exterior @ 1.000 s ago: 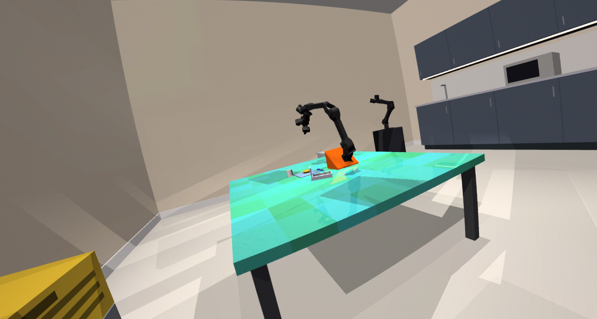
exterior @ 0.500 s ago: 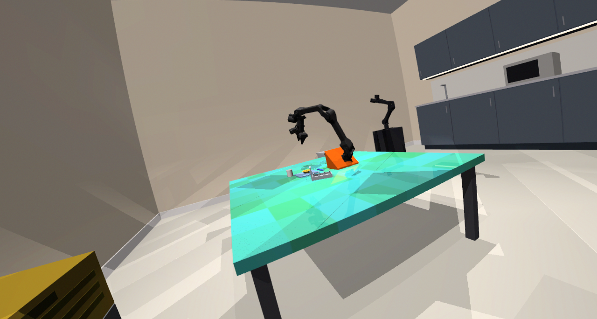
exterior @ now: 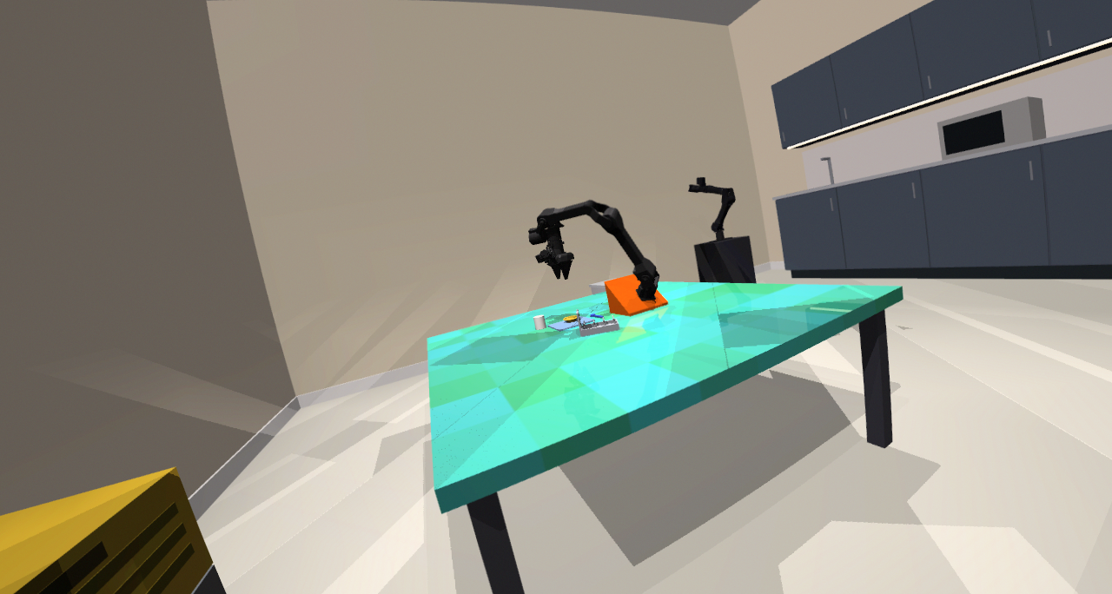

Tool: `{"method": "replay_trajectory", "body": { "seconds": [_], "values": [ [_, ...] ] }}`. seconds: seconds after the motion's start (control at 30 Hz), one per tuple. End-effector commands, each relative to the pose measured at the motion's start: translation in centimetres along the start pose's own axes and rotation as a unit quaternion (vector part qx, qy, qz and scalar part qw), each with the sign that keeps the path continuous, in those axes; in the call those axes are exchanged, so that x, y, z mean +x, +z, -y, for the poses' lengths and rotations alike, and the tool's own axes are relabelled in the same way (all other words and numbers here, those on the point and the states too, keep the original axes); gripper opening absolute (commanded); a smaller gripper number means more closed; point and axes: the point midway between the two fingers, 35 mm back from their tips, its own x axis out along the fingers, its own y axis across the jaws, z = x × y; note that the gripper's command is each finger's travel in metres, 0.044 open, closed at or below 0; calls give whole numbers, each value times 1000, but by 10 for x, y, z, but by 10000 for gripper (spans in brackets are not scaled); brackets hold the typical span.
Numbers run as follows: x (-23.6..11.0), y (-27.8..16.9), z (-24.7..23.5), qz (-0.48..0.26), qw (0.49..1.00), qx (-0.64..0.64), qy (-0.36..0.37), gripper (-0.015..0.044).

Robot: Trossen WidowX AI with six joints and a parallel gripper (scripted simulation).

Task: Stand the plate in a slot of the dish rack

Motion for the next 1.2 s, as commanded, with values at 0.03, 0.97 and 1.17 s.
{"method": "replay_trajectory", "body": {
  "seconds": [0.03,0.97,1.17],
  "values": [
    [17,1,0,2,1000,8,7,400],
    [132,-1,-9,2,1000,7,9,400],
    [142,-1,-9,2,1000,7,9,400]
  ]
}}
